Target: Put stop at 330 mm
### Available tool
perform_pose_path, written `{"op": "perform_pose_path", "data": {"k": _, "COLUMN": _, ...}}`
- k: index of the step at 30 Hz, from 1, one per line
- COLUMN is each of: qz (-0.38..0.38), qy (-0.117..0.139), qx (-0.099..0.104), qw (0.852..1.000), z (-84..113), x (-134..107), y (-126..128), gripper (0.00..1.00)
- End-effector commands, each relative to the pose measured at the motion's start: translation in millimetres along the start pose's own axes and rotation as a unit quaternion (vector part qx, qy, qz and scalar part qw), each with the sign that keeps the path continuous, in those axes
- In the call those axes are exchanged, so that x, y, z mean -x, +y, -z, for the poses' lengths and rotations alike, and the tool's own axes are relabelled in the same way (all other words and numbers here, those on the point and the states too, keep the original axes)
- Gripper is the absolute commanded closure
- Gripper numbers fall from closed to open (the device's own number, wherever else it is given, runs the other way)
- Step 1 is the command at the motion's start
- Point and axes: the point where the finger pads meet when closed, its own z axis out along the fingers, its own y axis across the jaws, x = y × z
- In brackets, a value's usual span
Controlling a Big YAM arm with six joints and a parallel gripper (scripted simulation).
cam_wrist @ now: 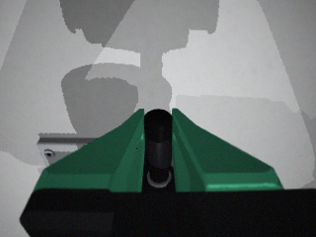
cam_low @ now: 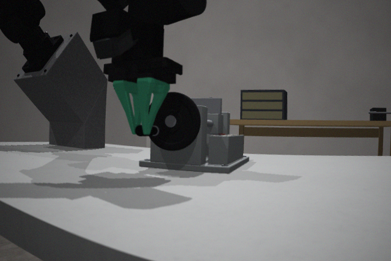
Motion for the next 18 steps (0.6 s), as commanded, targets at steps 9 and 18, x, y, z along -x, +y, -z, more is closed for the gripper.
{"op": "perform_pose_path", "data": {"k": 9, "qz": 0.006, "qy": 0.001, "qx": -0.016, "qw": 1.000, "z": -19.2, "x": 0.9, "y": 0.6, "gripper": 0.94}}
{"op": "perform_pose_path", "data": {"k": 18, "qz": 0.007, "qy": 0.003, "qx": -0.017, "qw": 1.000, "z": -26.0, "x": 0.1, "y": 15.0, "gripper": 0.94}}
